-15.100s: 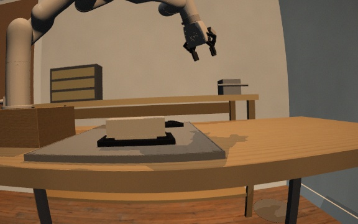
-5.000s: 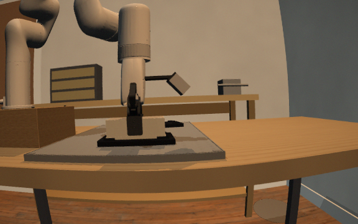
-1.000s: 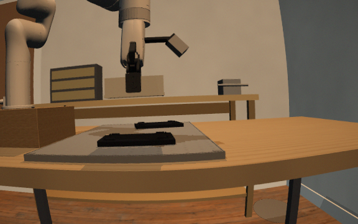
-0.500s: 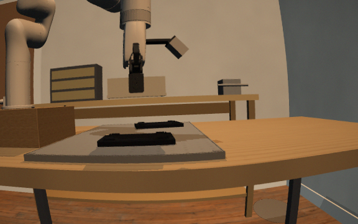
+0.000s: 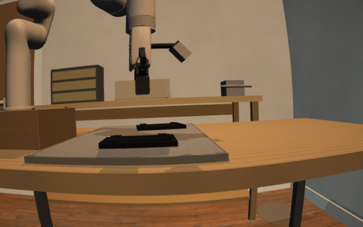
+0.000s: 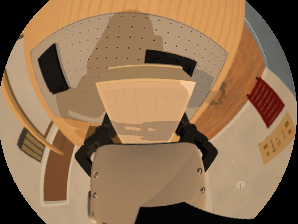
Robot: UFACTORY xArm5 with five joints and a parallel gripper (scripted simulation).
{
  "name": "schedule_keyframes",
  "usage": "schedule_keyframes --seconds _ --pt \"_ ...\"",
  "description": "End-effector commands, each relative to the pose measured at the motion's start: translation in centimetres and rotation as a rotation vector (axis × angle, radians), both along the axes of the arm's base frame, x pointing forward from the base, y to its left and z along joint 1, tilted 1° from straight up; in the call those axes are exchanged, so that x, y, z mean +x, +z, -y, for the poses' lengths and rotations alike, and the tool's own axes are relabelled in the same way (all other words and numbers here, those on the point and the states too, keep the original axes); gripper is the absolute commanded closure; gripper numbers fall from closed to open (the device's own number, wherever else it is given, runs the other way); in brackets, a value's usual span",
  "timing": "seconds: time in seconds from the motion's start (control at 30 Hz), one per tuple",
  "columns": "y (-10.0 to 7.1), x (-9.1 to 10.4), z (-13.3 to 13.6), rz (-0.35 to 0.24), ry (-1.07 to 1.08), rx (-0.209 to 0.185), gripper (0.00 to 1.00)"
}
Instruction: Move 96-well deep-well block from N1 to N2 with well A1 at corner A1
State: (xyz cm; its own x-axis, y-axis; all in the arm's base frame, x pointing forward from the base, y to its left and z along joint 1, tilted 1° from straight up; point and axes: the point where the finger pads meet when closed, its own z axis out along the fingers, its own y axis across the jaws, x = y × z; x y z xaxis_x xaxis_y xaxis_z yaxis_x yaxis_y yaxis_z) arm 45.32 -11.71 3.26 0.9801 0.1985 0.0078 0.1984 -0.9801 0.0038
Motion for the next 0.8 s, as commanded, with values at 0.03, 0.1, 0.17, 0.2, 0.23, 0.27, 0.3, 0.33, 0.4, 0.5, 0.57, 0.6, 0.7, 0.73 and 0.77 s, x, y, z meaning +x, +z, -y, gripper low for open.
schedule_keyframes --seconds 0.03,0.1,0.17,0.2,0.23,0.27,0.3,0.33,0.4,0.5,0.57,0.6,0.7,0.73,0.77 --pt "0.1 0.2 -1.4 0.004 0.0 -0.001 1.0" --pt "0.1 0.3 -2.0 0.004 0.0 0.0 1.0" --pt "0.1 0.3 -2.0 0.004 0.0 0.0 1.0" --pt "0.1 0.3 -2.4 0.004 0.0 0.0 1.0" --pt "0.1 0.3 -2.7 0.004 0.0 0.0 1.0" --pt "0.1 0.3 -3.0 0.004 0.0 0.0 1.0" --pt "0.1 0.3 -3.4 0.004 0.0 0.0 1.0" --pt "0.1 0.4 -3.7 0.004 0.0 0.0 1.0" --pt "0.1 0.4 -4.4 0.004 0.0 0.0 1.0" --pt "0.1 0.5 -5.4 0.004 0.0 0.0 1.0" --pt "0.1 0.5 -6.1 0.004 0.0 0.001 1.0" --pt "0.1 0.5 -6.4 0.004 0.0 0.001 1.0" --pt "0.1 0.6 -7.1 0.004 0.0 0.001 1.0" --pt "0.1 0.6 -7.1 0.004 0.0 0.001 1.0" --pt "0.1 0.6 -7.4 0.004 0.0 0.001 1.0"
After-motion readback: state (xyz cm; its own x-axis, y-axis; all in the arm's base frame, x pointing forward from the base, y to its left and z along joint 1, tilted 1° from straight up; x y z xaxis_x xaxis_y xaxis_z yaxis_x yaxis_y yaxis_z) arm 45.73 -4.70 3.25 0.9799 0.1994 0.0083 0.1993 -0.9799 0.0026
